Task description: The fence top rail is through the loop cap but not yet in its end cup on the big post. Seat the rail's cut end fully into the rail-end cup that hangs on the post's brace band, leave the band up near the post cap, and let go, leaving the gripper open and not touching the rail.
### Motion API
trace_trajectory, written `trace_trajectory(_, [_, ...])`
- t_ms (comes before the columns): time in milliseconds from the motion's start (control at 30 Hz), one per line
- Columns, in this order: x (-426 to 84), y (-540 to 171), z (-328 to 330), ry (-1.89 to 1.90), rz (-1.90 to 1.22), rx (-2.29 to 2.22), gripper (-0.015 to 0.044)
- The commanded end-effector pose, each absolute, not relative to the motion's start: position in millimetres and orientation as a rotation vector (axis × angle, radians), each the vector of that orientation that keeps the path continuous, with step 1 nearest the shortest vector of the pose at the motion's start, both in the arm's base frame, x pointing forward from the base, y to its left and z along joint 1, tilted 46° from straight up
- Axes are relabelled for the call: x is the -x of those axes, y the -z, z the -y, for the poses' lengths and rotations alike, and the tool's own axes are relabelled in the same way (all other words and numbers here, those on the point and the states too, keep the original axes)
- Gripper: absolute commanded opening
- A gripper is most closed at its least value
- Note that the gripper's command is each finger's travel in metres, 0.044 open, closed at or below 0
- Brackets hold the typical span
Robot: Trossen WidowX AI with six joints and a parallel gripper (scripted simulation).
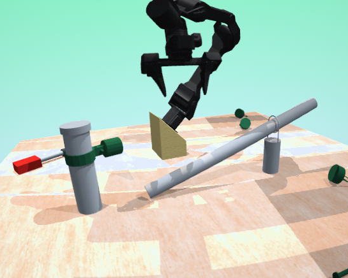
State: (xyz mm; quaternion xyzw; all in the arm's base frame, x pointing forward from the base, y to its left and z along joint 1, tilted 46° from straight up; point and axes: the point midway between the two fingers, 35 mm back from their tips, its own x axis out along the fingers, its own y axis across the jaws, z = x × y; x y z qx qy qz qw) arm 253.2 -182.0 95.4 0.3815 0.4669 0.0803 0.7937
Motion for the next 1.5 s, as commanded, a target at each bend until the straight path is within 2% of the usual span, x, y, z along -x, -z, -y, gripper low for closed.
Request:
trace_trajectory(0, [-247.4, -95.1, 182.4, -0.195, -0.990, -0.827, 0.0440])
trace_trajectory(300, [-236.9, -62.2, 220.0, -0.474, -0.879, -0.369, 0.0440])
trace_trajectory(633, [-210.4, -6.7, 261.3, -0.803, -0.585, 0.271, 0.0440])
trace_trajectory(1133, [-182.2, 43.3, 283.2, -0.954, -0.238, 0.800, 0.0440])
trace_trajectory(1467, [-181.1, 45.3, 283.8, -0.957, -0.223, 0.821, 0.0440])
